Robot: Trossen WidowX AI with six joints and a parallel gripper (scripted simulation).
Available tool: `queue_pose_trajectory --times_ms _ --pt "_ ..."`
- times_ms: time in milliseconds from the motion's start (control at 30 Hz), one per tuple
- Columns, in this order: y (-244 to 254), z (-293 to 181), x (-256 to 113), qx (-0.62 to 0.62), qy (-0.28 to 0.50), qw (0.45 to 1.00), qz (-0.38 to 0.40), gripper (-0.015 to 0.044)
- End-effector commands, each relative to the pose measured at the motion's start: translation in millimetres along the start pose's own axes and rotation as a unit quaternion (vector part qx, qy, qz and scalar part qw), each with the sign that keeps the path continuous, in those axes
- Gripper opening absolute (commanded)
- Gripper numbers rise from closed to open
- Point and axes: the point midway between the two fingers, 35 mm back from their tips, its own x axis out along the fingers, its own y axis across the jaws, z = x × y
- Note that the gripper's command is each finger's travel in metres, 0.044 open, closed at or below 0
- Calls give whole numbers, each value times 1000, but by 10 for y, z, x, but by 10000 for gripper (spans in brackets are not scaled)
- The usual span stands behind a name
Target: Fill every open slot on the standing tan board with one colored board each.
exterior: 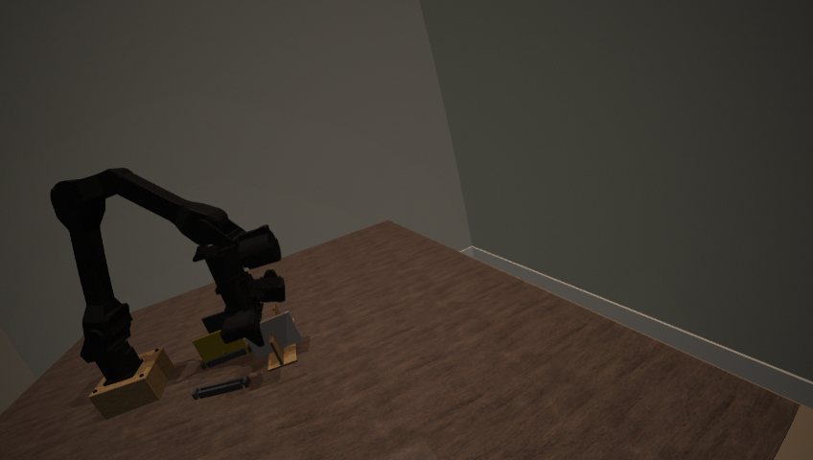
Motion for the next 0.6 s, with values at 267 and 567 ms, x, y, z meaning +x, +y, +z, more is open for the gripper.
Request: queue_pose_trajectory --times_ms 267,567 --pt "6 -6 4 7 0 1000 0 0" --pt "-1 -5 4 13 0 1000 0 0"
